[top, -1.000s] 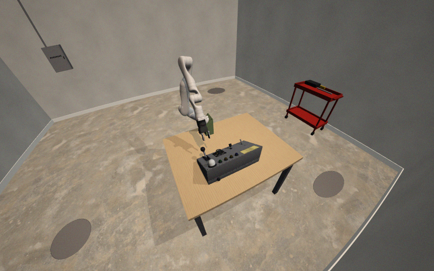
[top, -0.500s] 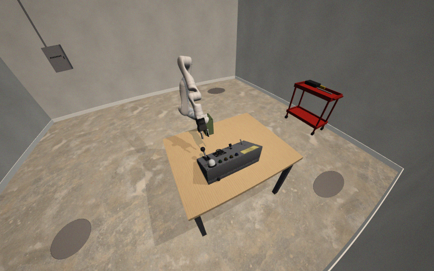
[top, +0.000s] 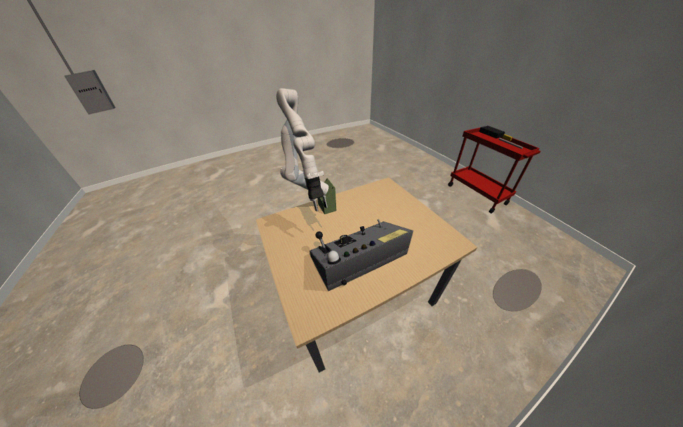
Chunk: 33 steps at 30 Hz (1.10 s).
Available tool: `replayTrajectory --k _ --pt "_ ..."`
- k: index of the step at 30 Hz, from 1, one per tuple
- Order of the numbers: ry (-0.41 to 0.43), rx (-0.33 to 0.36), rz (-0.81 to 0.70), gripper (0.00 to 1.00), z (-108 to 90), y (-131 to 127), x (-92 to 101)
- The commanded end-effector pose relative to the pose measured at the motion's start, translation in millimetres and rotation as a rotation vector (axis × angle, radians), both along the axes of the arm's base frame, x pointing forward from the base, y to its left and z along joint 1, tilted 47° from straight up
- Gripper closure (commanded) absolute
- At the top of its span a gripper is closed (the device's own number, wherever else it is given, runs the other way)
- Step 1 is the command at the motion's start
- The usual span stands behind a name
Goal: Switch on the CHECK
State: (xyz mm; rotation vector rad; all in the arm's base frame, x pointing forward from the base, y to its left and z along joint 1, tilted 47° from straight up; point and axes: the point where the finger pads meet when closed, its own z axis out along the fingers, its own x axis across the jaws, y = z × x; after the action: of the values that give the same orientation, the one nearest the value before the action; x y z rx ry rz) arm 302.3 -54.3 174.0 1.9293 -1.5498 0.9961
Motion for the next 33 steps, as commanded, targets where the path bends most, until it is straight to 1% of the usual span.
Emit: replayTrajectory --k 1,9,20,22,25,27,29,31,33 --pt "-0.004 0.0 0.023 0.0 5.1 12 0.9" --pt "-0.004 0.0 0.023 0.0 13.9 22 -4.0" --pt "-0.009 -0.001 0.023 0.0 14.5 25 -2.6" --pt "-0.024 -0.004 0.024 0.0 12.8 31 3.9" --pt "-0.068 -0.01 0.028 0.0 5.0 51 23.1" --pt "-0.107 -0.013 0.031 0.0 -7.1 71 40.5" --pt "-0.145 -0.011 0.034 0.0 -27.1 95 58.6" --pt "-0.145 -0.011 0.034 0.0 -27.1 95 58.6" --pt "-0.177 -0.004 0.034 0.0 -56.1 119 74.6"
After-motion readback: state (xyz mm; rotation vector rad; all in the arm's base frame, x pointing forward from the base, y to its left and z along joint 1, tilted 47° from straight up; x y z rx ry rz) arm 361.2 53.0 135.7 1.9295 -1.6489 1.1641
